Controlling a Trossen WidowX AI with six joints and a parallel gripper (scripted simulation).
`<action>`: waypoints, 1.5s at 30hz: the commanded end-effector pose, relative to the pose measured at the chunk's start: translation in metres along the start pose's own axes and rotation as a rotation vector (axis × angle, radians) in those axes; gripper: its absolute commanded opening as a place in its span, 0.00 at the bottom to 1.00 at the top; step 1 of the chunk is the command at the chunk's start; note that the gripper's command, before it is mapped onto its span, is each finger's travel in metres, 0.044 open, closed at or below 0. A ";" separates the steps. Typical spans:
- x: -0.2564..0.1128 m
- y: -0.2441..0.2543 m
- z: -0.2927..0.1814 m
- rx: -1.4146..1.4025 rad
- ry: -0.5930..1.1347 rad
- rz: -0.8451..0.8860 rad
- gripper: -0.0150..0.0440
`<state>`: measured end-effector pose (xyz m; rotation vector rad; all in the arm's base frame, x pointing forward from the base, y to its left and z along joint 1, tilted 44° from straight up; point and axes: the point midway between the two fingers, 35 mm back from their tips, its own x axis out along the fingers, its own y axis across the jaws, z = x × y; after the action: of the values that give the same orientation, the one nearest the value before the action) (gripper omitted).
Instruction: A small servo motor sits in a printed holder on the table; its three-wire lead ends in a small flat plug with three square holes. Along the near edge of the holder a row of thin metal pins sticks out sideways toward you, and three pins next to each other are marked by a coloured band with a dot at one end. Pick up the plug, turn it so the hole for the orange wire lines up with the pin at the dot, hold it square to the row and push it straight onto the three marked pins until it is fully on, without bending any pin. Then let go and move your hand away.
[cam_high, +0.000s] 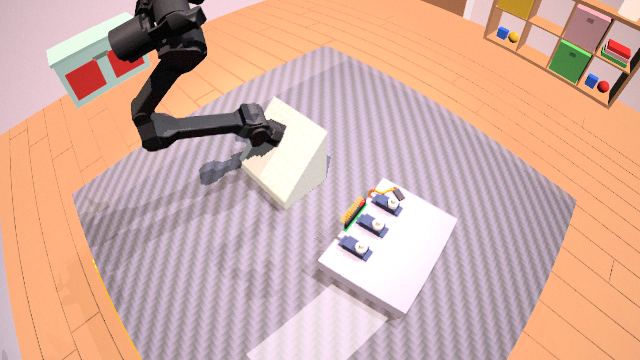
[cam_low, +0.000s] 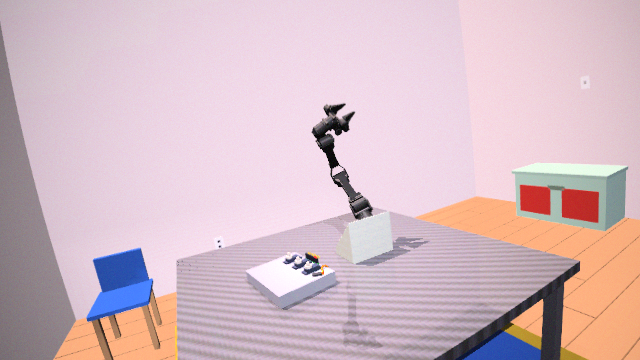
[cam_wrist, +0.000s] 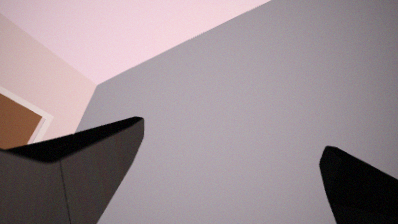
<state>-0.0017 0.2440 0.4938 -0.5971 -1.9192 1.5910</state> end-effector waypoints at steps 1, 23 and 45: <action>0.000 0.000 0.000 0.001 0.001 -0.001 0.89; -0.041 -0.002 -0.049 0.234 0.326 -0.172 0.45; -0.117 0.007 -0.096 0.455 0.721 -0.430 0.45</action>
<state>0.1368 0.2423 0.4868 -0.4551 -1.0904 1.2769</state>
